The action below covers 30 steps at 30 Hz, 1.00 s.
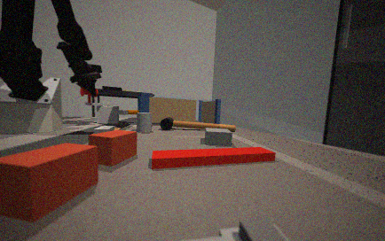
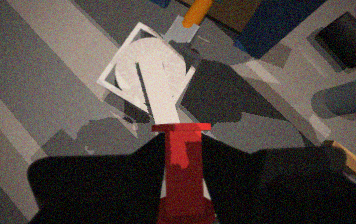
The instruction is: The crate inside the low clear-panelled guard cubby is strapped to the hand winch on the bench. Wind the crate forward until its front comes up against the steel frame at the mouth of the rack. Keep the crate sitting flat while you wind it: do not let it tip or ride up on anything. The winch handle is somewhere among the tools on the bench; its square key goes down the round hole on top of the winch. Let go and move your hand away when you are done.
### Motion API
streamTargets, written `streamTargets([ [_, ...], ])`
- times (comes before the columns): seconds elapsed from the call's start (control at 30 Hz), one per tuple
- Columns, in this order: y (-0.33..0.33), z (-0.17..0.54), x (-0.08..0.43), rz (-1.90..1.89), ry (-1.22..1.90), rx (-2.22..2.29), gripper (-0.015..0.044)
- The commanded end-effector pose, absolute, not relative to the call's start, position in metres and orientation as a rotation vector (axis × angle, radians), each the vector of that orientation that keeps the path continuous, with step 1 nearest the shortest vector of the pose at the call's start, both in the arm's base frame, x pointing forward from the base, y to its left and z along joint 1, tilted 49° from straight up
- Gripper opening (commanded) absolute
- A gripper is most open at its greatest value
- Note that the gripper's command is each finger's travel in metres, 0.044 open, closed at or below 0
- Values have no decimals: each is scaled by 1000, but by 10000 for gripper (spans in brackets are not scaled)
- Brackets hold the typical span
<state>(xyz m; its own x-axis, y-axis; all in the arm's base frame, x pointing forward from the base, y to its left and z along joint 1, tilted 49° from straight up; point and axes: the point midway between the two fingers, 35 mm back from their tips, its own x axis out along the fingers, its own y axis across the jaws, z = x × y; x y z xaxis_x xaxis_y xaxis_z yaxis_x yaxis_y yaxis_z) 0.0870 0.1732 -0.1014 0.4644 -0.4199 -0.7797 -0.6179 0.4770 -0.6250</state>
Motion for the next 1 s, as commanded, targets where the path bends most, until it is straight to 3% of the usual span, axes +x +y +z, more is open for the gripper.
streamTargets([
  [0.0, 165, -95, 99, 133, 1122, -1149, 0],
  [0.97, 163, -84, 134, 131, 1120, -1150, 0],
])
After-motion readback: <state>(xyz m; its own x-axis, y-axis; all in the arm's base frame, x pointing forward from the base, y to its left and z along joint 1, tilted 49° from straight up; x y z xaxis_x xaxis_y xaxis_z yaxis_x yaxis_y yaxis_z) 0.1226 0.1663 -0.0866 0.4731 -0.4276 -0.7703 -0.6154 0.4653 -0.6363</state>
